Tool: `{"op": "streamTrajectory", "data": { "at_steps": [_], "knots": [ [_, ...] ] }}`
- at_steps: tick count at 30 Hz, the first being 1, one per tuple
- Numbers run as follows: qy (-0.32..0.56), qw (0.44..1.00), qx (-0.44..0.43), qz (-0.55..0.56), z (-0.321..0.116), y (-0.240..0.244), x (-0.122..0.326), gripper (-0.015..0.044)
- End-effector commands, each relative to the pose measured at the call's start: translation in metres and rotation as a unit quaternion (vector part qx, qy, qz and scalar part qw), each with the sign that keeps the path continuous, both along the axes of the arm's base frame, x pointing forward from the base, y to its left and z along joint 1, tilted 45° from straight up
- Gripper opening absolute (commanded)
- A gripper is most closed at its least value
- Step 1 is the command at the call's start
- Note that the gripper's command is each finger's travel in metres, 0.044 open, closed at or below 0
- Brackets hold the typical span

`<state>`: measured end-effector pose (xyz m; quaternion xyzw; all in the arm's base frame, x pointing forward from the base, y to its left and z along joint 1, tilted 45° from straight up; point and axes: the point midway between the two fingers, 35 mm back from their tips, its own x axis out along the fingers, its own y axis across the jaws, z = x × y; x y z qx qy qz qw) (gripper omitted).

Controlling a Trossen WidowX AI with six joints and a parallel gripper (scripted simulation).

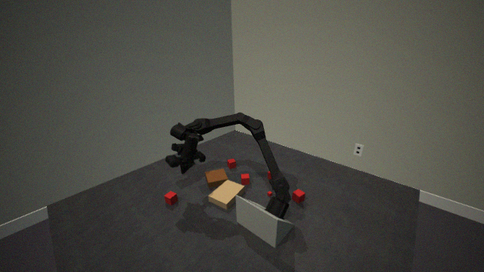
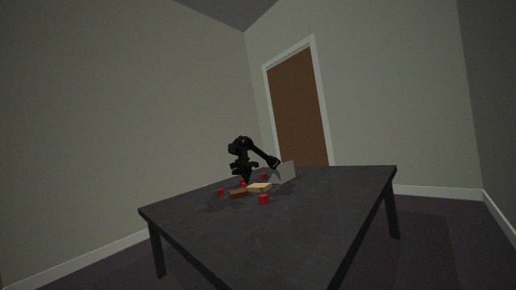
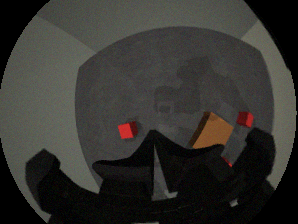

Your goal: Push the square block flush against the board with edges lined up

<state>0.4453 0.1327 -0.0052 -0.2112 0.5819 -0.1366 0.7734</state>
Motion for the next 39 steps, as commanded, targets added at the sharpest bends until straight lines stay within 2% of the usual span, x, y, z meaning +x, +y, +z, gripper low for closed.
{"op": "streamTrajectory", "data": {
  "at_steps": [1,16,31,39],
  "knots": [
    [0.034,0.998,-0.033,0.035,0.013,-0.024,0.001,0.0000],
    [0.194,0.953,-0.142,0.185,0.076,-0.115,-0.009,0.0000],
    [0.371,0.848,-0.200,0.320,0.137,-0.198,-0.042,0.0000],
    [0.379,0.842,-0.201,0.326,0.138,-0.203,-0.044,0.0000]
  ]
}}
